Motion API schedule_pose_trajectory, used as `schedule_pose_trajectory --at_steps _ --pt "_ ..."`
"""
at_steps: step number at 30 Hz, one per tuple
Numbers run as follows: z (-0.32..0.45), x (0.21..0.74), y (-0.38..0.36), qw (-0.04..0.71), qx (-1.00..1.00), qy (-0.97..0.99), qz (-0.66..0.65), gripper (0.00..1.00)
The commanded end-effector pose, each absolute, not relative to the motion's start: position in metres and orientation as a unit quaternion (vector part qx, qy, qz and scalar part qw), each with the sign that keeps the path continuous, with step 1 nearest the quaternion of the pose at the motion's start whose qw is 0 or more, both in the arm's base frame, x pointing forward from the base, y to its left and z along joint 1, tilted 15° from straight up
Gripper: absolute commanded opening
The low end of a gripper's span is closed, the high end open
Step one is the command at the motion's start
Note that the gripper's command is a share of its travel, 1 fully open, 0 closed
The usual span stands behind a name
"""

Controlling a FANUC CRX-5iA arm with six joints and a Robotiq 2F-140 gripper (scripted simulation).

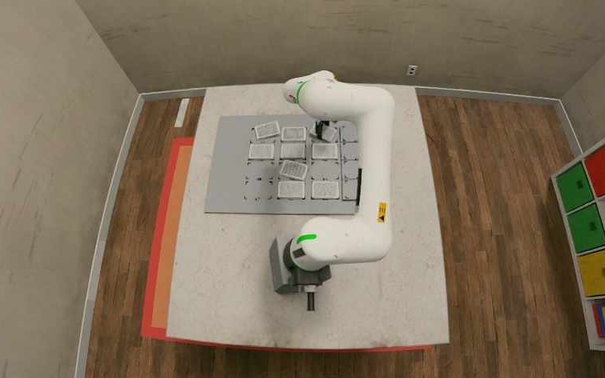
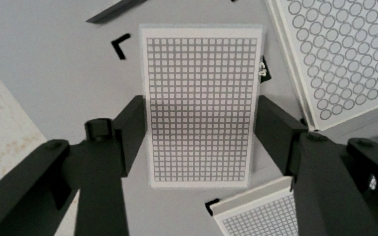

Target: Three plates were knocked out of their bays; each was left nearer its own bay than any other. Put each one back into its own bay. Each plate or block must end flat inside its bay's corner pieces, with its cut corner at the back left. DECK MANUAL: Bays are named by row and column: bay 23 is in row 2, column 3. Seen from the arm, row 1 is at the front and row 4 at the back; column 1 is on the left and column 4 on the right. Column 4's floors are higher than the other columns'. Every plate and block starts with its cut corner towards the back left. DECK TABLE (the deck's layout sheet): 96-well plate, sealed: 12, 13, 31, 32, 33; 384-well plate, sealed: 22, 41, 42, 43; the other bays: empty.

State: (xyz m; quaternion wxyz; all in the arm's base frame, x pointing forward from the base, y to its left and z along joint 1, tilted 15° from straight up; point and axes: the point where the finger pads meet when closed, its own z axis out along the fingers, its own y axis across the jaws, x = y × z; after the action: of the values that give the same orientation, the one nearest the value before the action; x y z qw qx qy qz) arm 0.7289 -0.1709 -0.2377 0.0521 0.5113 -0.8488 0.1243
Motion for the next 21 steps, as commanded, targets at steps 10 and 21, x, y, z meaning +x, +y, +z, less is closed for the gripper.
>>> schedule_pose_trajectory --at_steps 10,21 --pt "-0.2335 0.7299 -0.1698 0.051 0.511 -0.849 0.125 0.1" --pt "-0.2306 0.7298 -0.1691 0.051 0.511 -0.849 0.125 0.1"
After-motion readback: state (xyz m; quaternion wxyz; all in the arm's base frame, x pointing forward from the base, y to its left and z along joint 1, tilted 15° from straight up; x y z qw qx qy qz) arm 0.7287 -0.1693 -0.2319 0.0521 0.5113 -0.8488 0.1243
